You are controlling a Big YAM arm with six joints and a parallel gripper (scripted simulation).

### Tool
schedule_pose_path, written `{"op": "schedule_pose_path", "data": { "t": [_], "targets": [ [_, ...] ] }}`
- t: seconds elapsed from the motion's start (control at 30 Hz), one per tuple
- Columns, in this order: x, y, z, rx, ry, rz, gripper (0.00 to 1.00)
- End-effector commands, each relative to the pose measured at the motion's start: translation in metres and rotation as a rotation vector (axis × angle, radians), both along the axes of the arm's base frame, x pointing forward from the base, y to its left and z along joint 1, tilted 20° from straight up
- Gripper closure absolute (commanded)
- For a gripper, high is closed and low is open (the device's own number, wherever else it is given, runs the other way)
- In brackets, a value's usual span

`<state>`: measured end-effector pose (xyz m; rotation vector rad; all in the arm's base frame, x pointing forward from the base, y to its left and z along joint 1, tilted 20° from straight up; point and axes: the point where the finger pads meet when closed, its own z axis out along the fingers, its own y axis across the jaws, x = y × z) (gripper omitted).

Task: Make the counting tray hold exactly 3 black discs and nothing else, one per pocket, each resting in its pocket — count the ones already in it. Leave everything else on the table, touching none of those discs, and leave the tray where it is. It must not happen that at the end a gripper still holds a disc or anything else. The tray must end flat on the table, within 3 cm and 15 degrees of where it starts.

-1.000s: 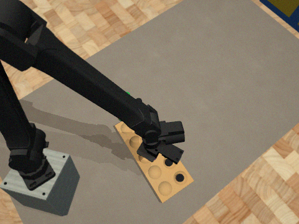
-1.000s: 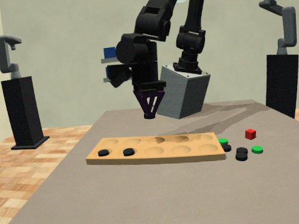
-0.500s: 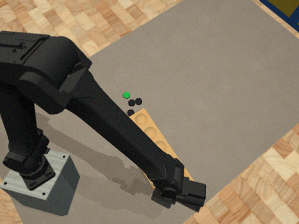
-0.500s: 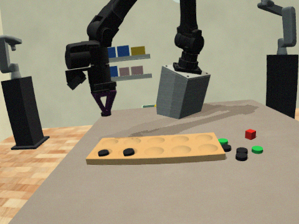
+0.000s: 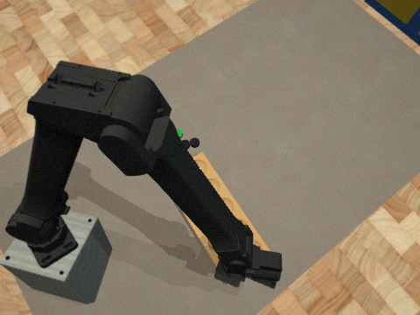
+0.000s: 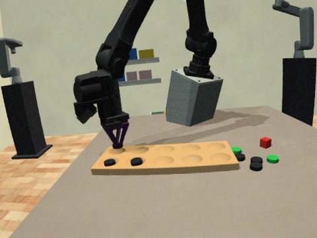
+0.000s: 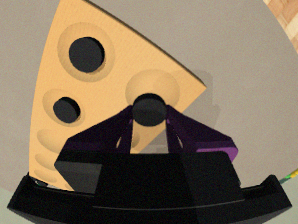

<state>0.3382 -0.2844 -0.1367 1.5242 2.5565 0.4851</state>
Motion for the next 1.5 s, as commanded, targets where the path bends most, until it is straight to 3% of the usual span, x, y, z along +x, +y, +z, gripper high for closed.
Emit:
{"op": "schedule_pose_path", "data": {
  "t": [0.0,0.03,0.07,0.13,0.23,0.5,0.6,0.63,1.07,1.1,1.47],
  "targets": [
    [0.017,-0.015,-0.003,-0.026,-0.022,-0.027,1.0],
    [0.017,-0.015,-0.003,-0.026,-0.022,-0.027,1.0],
    [0.014,-0.034,0.014,-0.056,-0.049,-0.058,1.0],
    [0.014,-0.034,0.014,-0.055,-0.048,-0.058,1.0],
    [0.017,-0.015,-0.006,-0.026,-0.022,-0.027,1.0],
    [0.017,-0.018,-0.017,-0.025,-0.021,-0.041,1.0],
    [0.018,-0.016,-0.018,-0.025,-0.021,-0.037,1.0],
    [0.021,-0.018,-0.008,-0.032,-0.027,-0.037,1.0],
    [0.018,-0.015,-0.014,-0.024,-0.02,-0.037,1.0],
    [0.018,-0.015,-0.014,-0.024,-0.02,-0.037,0.64],
    [0.018,-0.015,-0.014,-0.024,-0.02,-0.037,0.64]
  ]
}}
